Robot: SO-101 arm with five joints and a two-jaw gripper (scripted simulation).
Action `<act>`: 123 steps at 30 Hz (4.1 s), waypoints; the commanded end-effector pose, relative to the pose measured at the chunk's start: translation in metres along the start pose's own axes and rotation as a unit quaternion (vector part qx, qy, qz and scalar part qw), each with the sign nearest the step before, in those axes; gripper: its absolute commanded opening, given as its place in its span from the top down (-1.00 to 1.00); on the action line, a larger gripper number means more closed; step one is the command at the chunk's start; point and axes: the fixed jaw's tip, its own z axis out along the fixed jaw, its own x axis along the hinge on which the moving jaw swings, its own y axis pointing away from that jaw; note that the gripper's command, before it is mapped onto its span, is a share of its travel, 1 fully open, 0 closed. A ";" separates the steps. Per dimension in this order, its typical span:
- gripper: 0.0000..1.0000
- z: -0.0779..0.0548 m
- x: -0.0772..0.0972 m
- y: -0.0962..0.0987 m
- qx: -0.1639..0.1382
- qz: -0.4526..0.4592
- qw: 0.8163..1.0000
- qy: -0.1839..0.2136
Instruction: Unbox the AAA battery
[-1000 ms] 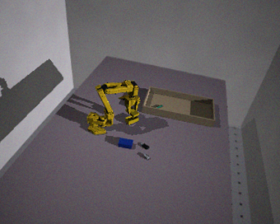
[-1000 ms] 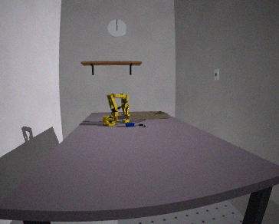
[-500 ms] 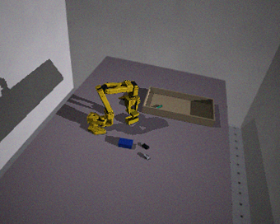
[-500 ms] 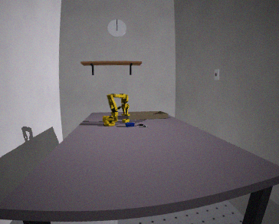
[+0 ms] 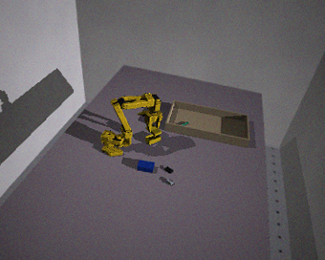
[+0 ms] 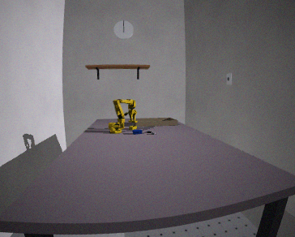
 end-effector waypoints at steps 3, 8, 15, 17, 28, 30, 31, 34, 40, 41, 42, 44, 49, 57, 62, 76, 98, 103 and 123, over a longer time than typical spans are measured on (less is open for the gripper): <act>0.59 -0.005 0.001 -0.005 0.017 -0.020 1.000 0.005; 0.59 -0.005 0.002 -0.005 0.017 -0.049 0.999 0.006; 0.59 -0.005 0.003 -0.006 0.017 -0.078 0.997 0.006; 0.59 -0.005 0.003 -0.006 0.017 -0.087 0.996 0.006; 0.59 -0.005 0.004 -0.006 0.017 -0.099 0.995 0.007; 0.59 -0.005 0.004 -0.006 0.017 -0.099 0.995 0.007; 0.59 -0.005 0.004 -0.006 0.017 -0.099 0.995 0.007; 0.59 -0.005 0.004 -0.006 0.017 -0.099 0.995 0.007; 0.59 -0.005 0.004 -0.006 0.017 -0.099 0.995 0.007; 0.59 -0.005 0.004 -0.006 0.017 -0.099 0.995 0.007; 0.59 -0.005 0.004 -0.006 0.017 -0.099 0.995 0.007; 0.59 -0.005 0.004 -0.006 0.017 -0.099 0.995 0.007; 0.59 -0.005 0.004 -0.007 0.017 -0.103 0.995 0.007; 0.59 -0.005 0.005 -0.007 0.017 -0.136 0.990 0.007; 0.59 -0.005 0.006 -0.008 0.017 -0.155 0.988 0.008; 0.59 -0.005 0.008 -0.008 0.016 -0.198 0.980 0.008; 0.59 -0.005 0.009 -0.008 0.016 -0.199 0.980 0.008; 0.59 -0.005 0.009 -0.009 0.016 -0.210 0.978 0.008; 0.59 -0.005 0.013 -0.010 0.015 -0.293 0.956 0.010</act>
